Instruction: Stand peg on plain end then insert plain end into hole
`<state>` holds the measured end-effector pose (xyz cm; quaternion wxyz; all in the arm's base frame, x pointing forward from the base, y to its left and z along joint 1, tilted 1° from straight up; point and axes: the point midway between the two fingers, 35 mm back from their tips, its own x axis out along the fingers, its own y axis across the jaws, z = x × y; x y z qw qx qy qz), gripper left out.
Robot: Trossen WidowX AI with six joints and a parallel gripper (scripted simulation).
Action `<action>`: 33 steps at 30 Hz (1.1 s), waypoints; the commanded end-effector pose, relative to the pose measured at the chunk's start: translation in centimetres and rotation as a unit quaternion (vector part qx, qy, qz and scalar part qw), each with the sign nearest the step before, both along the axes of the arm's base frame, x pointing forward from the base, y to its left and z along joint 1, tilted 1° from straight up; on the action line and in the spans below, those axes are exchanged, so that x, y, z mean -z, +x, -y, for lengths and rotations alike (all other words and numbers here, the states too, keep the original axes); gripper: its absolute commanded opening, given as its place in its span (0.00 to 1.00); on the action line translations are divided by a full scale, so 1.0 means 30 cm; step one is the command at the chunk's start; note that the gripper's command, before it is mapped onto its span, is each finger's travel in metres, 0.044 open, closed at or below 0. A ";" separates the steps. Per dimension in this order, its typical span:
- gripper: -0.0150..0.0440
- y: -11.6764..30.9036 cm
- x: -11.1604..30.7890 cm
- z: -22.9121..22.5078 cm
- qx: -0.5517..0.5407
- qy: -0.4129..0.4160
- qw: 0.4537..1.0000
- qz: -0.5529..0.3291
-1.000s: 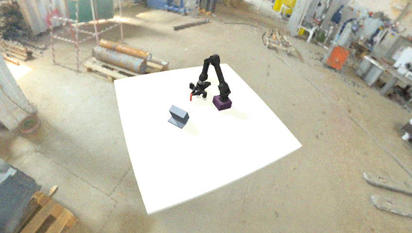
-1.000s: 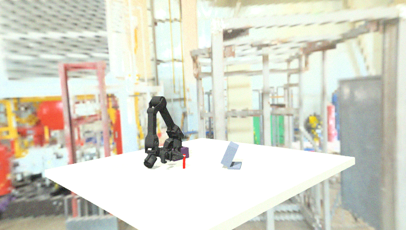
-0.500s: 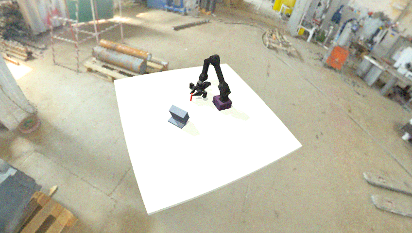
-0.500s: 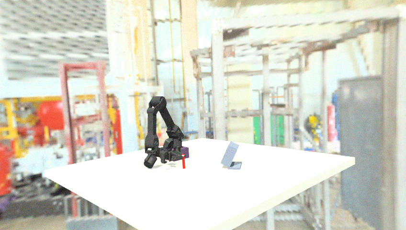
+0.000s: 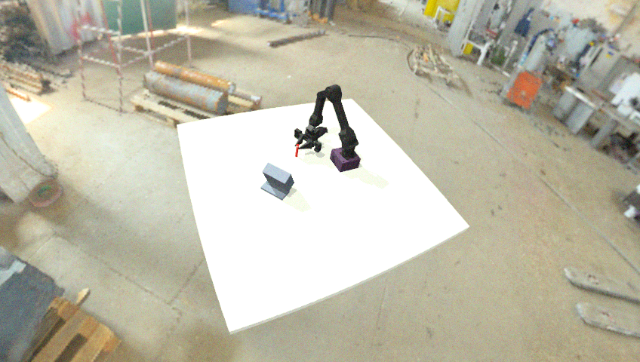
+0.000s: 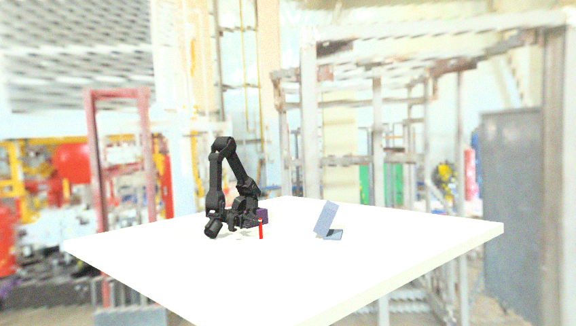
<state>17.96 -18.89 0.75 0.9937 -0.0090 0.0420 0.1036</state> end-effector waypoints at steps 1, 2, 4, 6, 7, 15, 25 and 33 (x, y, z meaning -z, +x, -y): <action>0.47 0.000 0.000 -0.001 0.000 0.000 1.000 0.000; 0.47 0.000 0.000 -0.001 0.000 0.000 1.000 0.000; 0.47 0.000 0.000 -0.001 0.000 0.000 1.000 0.000; 0.52 0.000 0.000 -0.001 0.000 0.000 1.000 0.000; 0.56 0.000 0.000 -0.001 0.000 0.000 1.000 0.000; 0.92 0.000 0.000 -0.001 0.000 0.000 1.000 0.000; 1.00 0.001 -0.028 0.008 0.000 0.000 1.000 0.000; 1.00 -0.006 -0.409 0.027 0.000 -0.001 1.000 0.000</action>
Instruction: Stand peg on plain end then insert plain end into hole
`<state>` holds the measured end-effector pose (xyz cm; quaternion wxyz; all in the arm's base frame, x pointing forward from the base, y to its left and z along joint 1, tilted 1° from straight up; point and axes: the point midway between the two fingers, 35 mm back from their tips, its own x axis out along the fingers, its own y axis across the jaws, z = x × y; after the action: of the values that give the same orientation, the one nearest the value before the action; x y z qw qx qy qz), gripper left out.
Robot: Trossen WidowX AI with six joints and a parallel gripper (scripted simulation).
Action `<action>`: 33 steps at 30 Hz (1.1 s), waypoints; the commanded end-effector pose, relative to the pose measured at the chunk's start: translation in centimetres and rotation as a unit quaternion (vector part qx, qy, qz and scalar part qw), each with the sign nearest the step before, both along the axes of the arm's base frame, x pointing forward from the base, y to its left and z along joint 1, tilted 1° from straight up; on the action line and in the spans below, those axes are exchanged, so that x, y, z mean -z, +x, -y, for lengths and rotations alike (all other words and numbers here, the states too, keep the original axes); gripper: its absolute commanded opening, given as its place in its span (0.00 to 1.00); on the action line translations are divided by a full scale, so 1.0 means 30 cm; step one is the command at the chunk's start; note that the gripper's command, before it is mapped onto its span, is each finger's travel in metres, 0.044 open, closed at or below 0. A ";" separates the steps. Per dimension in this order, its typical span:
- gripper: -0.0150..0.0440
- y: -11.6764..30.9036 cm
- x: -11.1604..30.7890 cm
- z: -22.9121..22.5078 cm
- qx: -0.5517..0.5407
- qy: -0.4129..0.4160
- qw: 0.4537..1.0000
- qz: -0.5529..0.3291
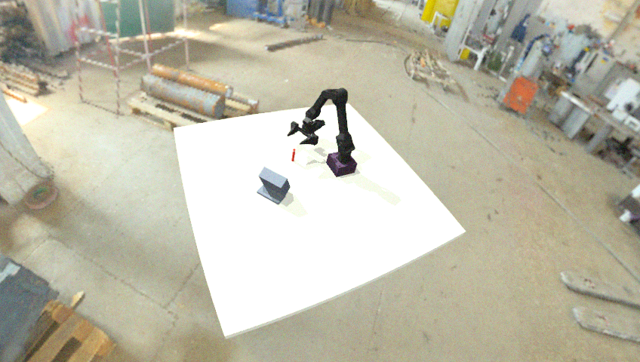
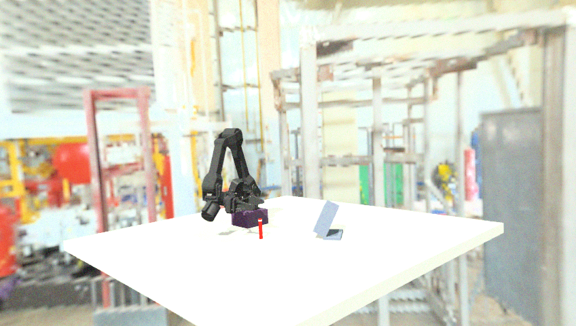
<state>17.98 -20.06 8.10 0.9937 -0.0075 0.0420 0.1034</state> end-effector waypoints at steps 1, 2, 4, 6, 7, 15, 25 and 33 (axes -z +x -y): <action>1.00 -0.009 -0.215 -0.022 0.000 -0.002 1.000 0.000; 1.00 -0.011 -0.256 -0.032 0.000 -0.002 1.000 0.000; 1.00 -0.013 -0.289 -0.042 0.000 -0.002 1.000 0.000; 1.00 -0.013 -0.289 -0.042 0.000 -0.002 1.000 0.000; 1.00 -0.013 -0.289 -0.042 0.000 -0.002 1.000 0.000; 1.00 0.008 -0.255 -0.089 -0.056 0.012 0.997 -0.051; 1.00 0.028 -0.172 -0.171 -0.151 0.028 0.971 -0.185; 1.00 0.028 -0.107 -0.203 -0.192 0.021 0.932 -0.305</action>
<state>18.83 -14.13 11.90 0.9112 0.0399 0.2971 0.2827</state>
